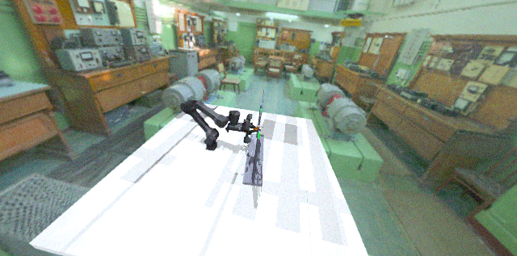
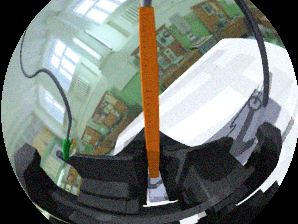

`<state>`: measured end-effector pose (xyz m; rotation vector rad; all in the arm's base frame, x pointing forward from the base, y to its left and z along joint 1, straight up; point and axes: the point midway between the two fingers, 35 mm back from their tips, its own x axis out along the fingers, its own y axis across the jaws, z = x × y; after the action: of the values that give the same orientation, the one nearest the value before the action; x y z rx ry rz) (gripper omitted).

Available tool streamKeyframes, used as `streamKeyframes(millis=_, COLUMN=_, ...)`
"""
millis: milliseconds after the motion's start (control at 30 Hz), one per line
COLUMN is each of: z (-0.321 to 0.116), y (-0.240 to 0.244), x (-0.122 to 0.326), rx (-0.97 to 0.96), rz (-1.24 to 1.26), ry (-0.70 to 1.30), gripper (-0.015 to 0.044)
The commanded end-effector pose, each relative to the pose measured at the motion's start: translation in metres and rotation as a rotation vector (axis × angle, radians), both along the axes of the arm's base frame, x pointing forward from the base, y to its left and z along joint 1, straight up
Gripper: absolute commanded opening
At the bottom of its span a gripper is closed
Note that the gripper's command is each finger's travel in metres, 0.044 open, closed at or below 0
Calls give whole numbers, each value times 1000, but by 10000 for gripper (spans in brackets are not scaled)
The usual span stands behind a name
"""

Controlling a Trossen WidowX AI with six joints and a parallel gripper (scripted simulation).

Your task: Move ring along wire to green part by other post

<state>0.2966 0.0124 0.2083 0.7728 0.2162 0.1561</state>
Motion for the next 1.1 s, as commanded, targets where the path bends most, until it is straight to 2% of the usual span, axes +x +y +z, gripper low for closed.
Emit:
streamKeyframes(millis=0, z=13, y=9, x=-9, rx=85, rz=46, ry=39, gripper=-150)
streamKeyframes(millis=433, z=59, y=25, x=-35, rx=398, rz=239, ry=174, gripper=-150)
streamKeyframes(millis=1067, z=123, y=34, x=-38, rx=844, rz=292, ry=153, gripper=-150)
